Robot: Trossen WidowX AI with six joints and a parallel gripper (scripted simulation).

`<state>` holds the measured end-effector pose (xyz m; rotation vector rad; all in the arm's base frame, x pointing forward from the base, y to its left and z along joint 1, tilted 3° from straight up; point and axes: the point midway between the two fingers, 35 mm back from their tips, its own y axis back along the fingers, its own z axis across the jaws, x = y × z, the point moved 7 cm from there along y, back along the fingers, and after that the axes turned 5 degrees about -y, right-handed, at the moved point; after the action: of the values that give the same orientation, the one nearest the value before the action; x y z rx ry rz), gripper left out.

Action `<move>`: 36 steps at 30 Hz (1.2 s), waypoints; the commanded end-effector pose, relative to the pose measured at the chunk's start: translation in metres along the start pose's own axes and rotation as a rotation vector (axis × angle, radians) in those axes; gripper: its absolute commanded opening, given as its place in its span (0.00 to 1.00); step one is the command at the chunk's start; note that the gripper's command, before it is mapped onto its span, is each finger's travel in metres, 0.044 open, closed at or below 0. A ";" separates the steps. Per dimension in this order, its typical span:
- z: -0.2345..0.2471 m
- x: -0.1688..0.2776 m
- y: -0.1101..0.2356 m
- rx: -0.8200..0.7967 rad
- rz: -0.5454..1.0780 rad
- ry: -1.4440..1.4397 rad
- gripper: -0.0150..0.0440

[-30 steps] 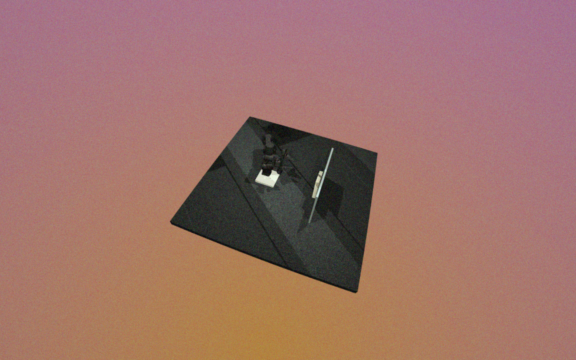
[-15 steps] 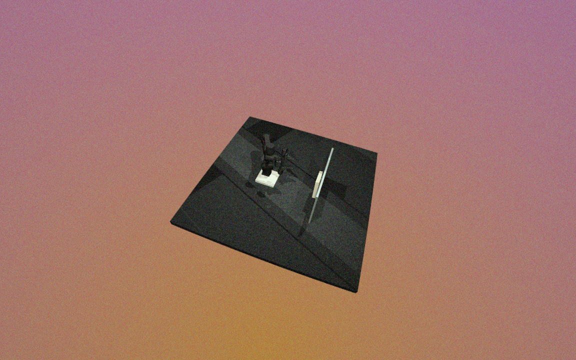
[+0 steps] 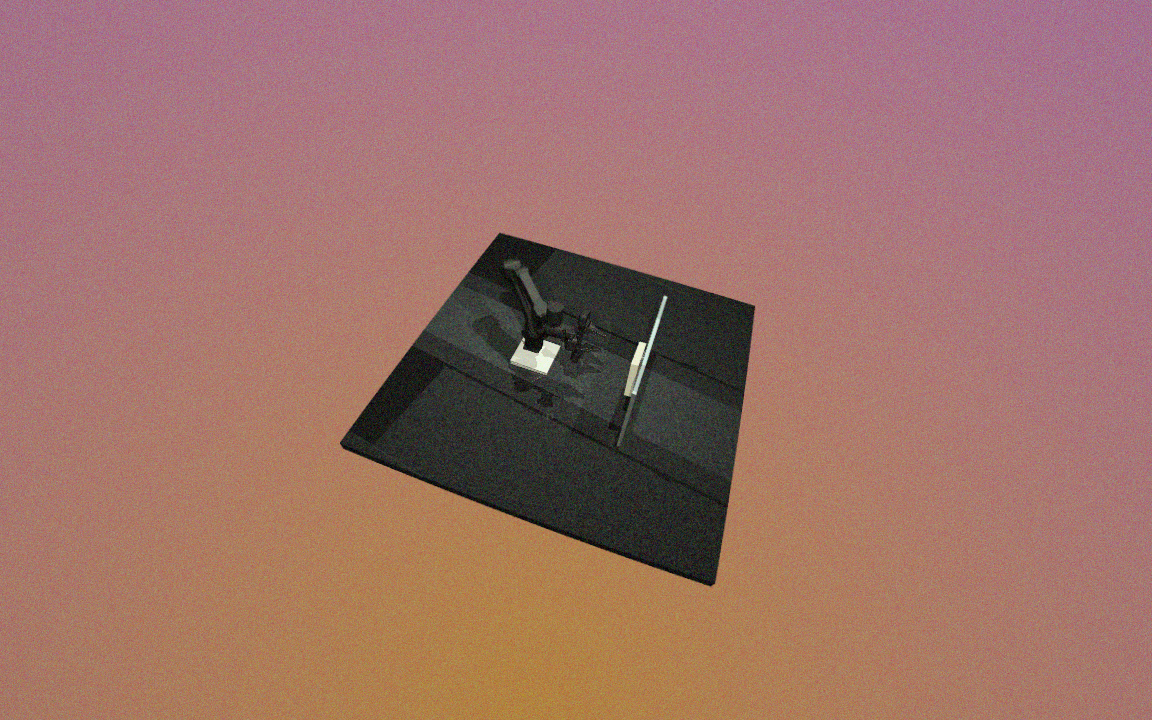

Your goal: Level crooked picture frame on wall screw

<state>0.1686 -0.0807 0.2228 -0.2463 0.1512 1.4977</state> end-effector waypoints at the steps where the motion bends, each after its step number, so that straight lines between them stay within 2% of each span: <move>1: -0.005 0.002 -0.005 0.009 -0.002 -0.015 0.69; 13: -0.003 0.002 -0.018 0.008 -0.003 -0.015 0.69; 24: -0.005 0.002 -0.091 0.001 -0.004 -0.016 0.69; 36: -0.005 0.003 -0.092 0.001 -0.004 -0.016 0.69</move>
<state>0.2586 -0.0837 0.2257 -0.2374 0.1325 1.4970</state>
